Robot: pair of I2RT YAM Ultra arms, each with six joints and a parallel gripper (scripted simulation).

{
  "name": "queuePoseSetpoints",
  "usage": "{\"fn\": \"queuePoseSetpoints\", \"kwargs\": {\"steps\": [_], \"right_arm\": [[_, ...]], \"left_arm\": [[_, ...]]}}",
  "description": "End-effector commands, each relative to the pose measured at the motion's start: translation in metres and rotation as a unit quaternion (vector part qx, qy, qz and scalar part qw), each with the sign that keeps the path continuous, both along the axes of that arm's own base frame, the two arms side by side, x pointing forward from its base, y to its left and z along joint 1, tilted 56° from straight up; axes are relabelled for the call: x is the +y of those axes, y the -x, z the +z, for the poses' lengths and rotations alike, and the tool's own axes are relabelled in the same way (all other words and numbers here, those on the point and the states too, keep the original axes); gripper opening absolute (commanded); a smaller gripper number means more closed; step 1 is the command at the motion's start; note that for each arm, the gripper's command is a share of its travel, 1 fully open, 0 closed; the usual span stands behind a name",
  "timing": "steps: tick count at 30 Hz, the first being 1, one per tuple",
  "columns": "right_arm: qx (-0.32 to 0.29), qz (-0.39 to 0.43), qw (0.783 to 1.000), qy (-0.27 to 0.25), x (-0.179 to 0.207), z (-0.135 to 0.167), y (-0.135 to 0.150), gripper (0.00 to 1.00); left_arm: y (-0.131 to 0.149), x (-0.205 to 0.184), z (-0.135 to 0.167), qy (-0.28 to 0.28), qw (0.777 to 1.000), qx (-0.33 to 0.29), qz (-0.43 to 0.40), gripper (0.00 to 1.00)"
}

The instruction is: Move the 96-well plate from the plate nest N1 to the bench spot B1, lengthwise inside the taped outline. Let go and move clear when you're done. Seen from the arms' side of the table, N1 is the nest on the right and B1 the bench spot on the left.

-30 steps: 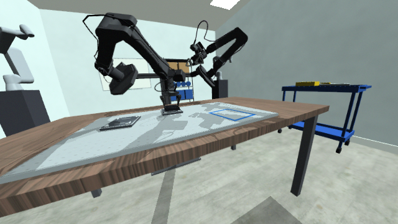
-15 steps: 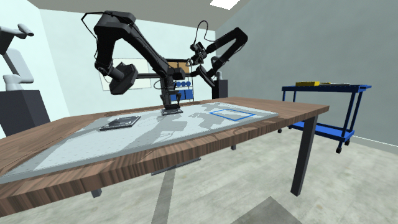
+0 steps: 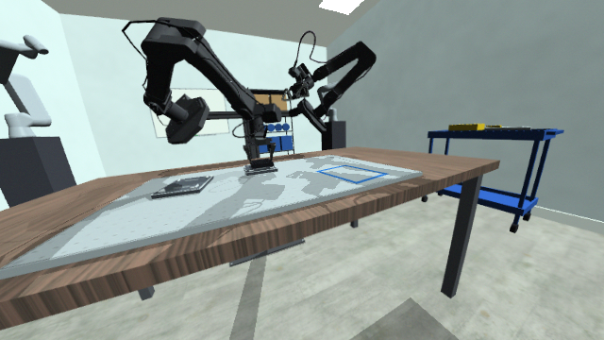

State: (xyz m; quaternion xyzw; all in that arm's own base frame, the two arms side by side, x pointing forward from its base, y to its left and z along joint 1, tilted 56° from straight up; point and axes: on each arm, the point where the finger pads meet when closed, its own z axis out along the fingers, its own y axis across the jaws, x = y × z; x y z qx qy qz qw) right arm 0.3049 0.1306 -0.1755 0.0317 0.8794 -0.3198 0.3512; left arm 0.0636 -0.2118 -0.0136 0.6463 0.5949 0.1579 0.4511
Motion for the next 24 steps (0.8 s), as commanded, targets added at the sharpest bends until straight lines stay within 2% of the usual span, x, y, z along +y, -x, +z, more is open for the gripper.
{"fn": "queuePoseSetpoints", "kwargs": {"steps": [1, 7, 17, 24], "right_arm": [[0.006, 0.018, 1.000, 0.012, -0.003, -0.005, 0.005, 0.78], [0.006, 0.014, 1.000, 0.015, -0.011, -0.013, -0.007, 0.78], [0.014, 0.004, 1.000, 0.027, -0.022, -0.017, -0.006, 0.78], [0.009, 0.006, 1.000, 0.025, 0.005, -0.002, -0.011, 0.78]], "left_arm": [[0.005, -0.008, 0.002, 0.006, 1.000, 0.001, -0.002, 1.00], [0.005, -0.008, 0.002, 0.006, 1.000, 0.001, -0.002, 1.00], [0.005, -0.008, 0.002, 0.006, 1.000, 0.001, -0.002, 1.00], [0.005, -0.008, 0.002, 0.006, 1.000, 0.001, -0.002, 1.00]]}}
